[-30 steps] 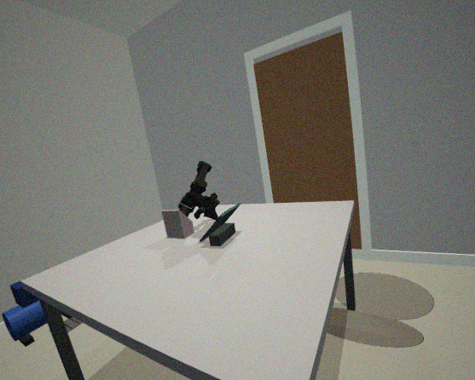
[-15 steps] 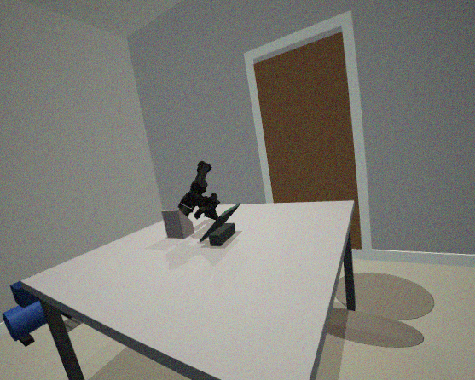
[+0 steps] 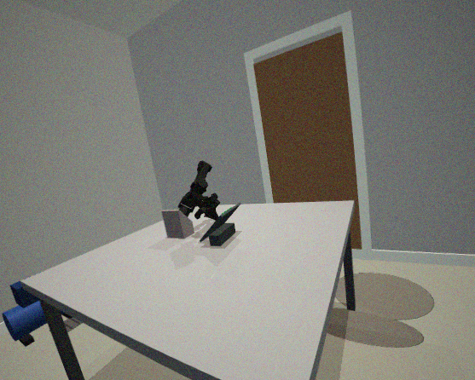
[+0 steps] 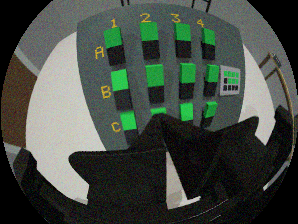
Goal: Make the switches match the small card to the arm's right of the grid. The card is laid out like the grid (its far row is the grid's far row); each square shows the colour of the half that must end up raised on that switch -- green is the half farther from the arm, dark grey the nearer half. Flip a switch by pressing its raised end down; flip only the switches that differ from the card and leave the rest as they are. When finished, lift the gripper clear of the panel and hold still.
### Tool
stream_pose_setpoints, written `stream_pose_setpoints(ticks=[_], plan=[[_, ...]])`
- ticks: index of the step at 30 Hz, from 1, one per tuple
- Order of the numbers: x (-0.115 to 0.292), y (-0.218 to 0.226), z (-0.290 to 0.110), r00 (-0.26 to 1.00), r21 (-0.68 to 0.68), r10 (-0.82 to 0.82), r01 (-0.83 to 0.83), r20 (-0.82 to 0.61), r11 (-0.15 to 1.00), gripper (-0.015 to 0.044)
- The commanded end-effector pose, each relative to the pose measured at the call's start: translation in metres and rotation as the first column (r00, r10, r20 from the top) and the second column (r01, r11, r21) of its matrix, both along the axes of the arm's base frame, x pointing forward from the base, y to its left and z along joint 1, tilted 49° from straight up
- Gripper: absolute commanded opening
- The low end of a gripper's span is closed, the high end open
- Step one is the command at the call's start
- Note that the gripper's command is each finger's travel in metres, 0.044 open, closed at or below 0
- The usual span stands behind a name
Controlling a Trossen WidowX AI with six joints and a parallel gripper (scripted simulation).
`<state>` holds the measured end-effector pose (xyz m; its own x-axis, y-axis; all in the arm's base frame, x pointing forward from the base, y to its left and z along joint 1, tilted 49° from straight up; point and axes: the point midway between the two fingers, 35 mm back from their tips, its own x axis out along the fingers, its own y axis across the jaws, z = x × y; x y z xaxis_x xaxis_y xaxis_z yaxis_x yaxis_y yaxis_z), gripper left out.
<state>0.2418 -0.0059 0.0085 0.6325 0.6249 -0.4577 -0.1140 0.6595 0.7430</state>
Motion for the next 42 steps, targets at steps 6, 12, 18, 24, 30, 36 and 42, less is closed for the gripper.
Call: stream_pose_setpoints(ticks=[6,12,18,24,30,36,42], plan=[[0.001,0.001,-0.001,1.000,-0.002,-0.003,0.003,-0.005,1.000,0.0000],[0.001,0.001,-0.002,1.000,-0.001,-0.003,0.003,-0.005,1.000,0.0000],[-0.001,-0.002,-0.001,1.000,-0.004,-0.001,0.001,-0.004,1.000,0.0000],[-0.030,-0.031,0.013,1.000,-0.013,-0.013,0.013,-0.007,1.000,0.0000],[-0.042,-0.039,0.026,1.000,-0.001,-0.022,0.022,0.009,1.000,0.0000],[-0.040,-0.046,0.020,1.000,-0.002,-0.024,0.024,0.007,1.000,0.0000],[-0.036,-0.076,-0.014,1.000,-0.005,-0.023,0.023,0.009,1.000,0.0000]])
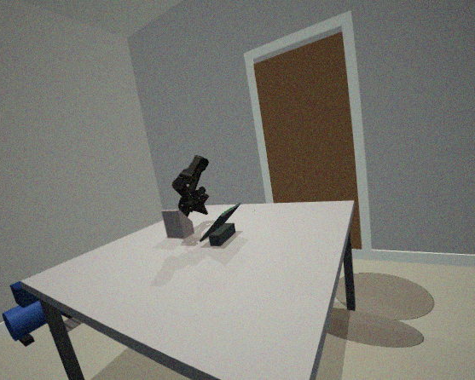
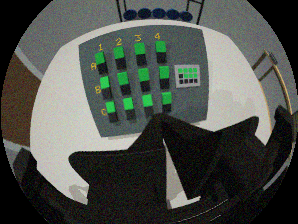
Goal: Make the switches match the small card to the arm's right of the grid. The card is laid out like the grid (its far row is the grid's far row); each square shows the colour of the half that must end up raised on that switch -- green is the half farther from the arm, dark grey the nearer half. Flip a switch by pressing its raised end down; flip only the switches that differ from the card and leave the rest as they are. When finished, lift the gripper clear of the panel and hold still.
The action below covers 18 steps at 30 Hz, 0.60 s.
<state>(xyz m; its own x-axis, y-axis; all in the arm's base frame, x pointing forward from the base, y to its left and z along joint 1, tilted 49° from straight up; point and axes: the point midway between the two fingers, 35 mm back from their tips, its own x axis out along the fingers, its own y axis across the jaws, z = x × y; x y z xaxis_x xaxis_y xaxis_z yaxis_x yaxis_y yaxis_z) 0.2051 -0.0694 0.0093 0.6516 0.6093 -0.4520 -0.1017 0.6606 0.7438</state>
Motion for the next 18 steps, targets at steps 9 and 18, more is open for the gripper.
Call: stream_pose_setpoints(ticks=[9,18], plan=[[0.021,0.003,-0.032,1.000,-0.011,0.020,-0.020,-0.010,1.000,0.0000],[0.030,0.012,-0.037,1.000,-0.008,0.023,-0.023,-0.010,1.000,0.0000]])
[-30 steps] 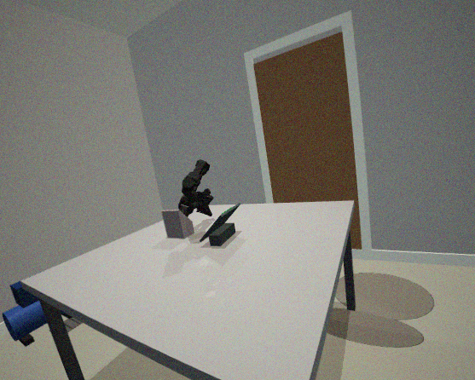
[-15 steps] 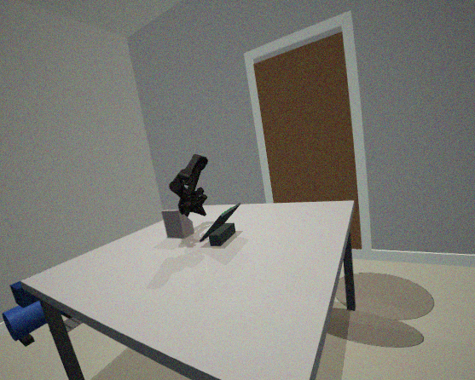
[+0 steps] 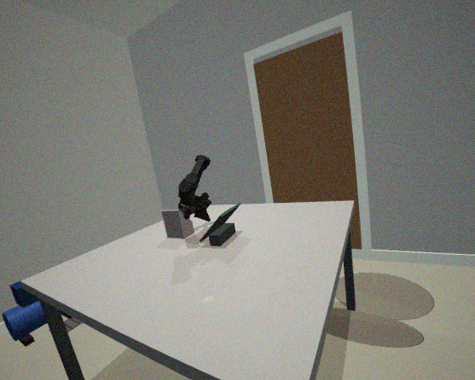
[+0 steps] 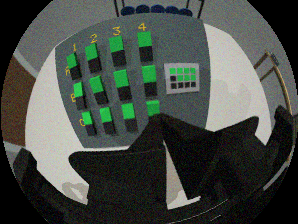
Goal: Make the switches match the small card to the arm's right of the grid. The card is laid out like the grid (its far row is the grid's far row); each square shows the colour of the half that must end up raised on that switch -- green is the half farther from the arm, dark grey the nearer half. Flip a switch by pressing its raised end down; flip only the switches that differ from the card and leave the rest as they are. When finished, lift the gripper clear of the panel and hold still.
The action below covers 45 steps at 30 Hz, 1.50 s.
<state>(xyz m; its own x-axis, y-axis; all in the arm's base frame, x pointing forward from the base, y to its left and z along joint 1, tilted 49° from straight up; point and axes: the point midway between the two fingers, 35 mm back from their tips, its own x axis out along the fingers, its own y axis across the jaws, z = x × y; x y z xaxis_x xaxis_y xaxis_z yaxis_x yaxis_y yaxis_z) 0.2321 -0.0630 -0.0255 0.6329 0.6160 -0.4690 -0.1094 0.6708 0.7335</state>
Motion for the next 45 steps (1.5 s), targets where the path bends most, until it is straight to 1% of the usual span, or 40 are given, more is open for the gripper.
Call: stream_pose_setpoints(ticks=[1,15,45], plan=[[0.004,0.006,-0.002,1.000,0.010,0.000,0.000,0.000,1.000,0.0000],[0.014,0.015,-0.009,1.000,0.009,0.000,0.000,0.000,1.000,0.0000],[0.015,0.016,-0.010,1.000,0.009,0.000,0.000,0.000,1.000,0.0000]])
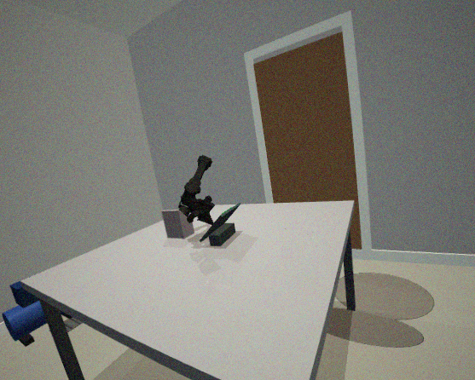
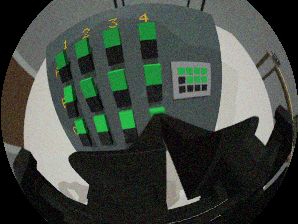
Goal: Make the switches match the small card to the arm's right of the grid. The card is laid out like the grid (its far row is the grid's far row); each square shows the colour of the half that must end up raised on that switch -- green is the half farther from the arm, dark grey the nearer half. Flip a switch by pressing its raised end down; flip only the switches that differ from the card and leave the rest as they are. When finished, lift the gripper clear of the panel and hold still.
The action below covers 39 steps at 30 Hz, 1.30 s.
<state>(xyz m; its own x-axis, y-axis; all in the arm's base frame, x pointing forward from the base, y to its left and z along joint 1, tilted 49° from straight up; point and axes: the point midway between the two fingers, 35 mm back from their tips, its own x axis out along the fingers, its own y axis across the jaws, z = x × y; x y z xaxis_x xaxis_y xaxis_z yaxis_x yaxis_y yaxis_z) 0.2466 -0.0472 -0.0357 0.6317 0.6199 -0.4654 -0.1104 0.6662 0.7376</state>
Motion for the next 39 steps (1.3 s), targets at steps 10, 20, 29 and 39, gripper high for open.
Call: stream_pose_setpoints(ticks=[10,20,29,39], plan=[[0.001,0.001,-0.001,1.000,0.003,-0.002,0.002,0.000,1.000,0.0000],[0.002,0.002,-0.001,1.000,0.003,-0.002,0.002,0.000,1.000,0.0000],[0.003,0.003,-0.002,1.000,0.004,-0.002,0.002,0.001,1.000,0.0000],[-0.036,-0.034,0.022,1.000,0.000,-0.019,0.019,0.009,1.000,0.0000]])
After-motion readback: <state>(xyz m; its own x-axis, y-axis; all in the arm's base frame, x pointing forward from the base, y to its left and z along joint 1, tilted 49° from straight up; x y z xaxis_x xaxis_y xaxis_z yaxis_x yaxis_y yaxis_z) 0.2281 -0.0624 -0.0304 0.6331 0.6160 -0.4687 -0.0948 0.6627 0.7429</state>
